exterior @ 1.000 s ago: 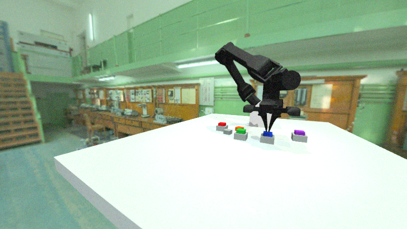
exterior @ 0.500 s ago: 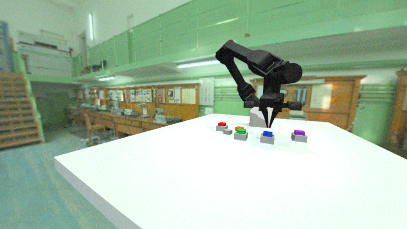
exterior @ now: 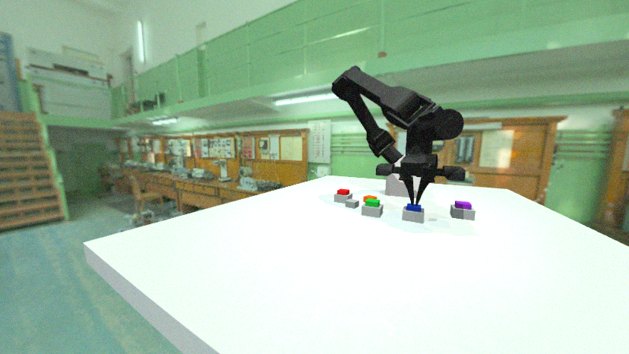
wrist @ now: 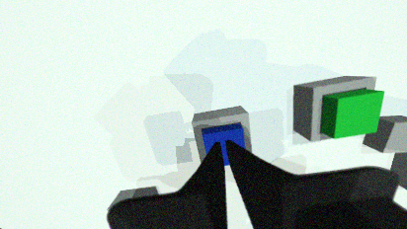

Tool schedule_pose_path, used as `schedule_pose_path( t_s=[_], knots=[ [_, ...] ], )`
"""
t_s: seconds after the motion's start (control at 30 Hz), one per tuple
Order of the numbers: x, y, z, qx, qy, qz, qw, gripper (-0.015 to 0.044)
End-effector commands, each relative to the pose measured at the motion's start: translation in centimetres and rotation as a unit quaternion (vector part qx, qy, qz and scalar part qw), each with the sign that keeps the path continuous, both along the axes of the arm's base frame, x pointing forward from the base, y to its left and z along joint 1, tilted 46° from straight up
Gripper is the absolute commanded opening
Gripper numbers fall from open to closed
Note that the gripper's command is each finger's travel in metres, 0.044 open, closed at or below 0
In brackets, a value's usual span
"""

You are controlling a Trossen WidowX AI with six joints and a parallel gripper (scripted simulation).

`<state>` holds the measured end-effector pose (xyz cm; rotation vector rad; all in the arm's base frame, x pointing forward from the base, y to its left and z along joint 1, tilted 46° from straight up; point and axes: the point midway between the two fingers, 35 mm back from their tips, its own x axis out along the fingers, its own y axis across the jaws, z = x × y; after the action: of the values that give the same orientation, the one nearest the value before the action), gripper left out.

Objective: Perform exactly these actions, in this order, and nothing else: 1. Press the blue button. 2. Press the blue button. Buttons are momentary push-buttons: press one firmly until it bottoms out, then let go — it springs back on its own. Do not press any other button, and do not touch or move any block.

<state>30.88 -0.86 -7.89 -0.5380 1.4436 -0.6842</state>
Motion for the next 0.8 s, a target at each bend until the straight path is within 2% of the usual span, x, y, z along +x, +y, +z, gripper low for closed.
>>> schedule_pose_path(
  t_s=[0.0,0.63,0.77],
  knots=[
    [-0.3,-0.4,-0.3,-0.003,0.005,0.0,1.0,0.002],
    [-0.3,-0.4,-0.3,-0.003,0.005,0.0,1.0,0.002],
    [-0.3,1.8,1.8,-0.002,0.005,0.0,1.0,0.002]
  ],
)
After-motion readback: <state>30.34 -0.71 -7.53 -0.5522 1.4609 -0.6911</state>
